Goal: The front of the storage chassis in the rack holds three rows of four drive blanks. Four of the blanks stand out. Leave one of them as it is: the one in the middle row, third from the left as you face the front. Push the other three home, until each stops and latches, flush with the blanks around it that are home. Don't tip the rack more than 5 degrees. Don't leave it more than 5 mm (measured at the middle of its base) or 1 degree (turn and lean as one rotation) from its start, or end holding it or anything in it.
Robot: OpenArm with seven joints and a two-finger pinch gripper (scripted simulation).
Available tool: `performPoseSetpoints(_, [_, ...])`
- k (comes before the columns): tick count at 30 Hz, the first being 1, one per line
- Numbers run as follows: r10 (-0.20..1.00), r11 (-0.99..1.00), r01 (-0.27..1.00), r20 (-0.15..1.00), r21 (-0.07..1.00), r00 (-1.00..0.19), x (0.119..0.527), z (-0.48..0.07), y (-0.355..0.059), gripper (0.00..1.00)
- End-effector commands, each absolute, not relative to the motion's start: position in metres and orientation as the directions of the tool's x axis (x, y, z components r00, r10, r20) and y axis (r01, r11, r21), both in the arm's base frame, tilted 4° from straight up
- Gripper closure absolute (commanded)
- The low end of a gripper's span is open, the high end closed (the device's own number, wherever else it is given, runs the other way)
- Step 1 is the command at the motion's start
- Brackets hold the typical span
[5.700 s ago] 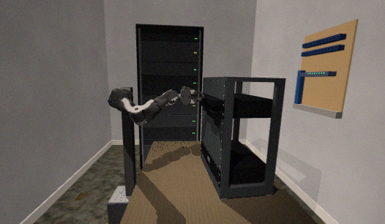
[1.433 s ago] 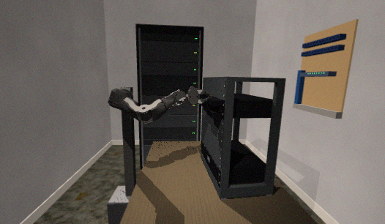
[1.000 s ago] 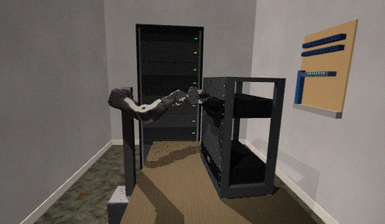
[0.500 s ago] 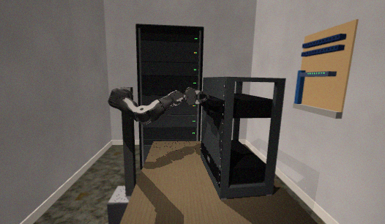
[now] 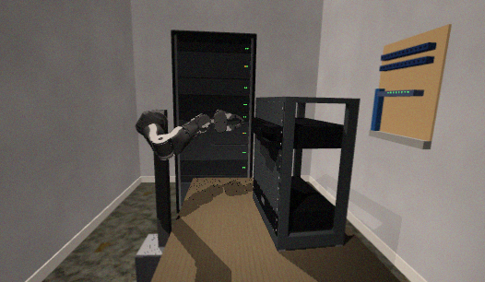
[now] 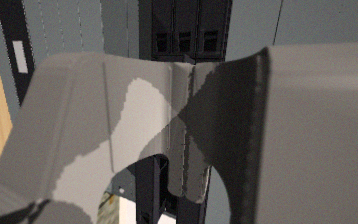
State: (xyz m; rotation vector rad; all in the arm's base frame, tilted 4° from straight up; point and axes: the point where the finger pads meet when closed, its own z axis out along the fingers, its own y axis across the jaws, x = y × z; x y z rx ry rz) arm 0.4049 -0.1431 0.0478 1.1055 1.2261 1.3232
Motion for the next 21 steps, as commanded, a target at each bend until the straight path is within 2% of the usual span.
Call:
performPoseSetpoints(1, [0.995, -0.023, -0.071, 0.016, 0.997, -0.094, 0.405, 0.049, -0.146, 1.0])
performPoseSetpoints(12, [0.996, -0.023, -0.071, 0.016, 0.997, -0.092, 0.401, 0.046, -0.15, 1.0])
performPoseSetpoints(21, [0.996, -0.023, -0.071, 0.016, 0.997, -0.092, 0.404, 0.027, -0.181, 1.0])
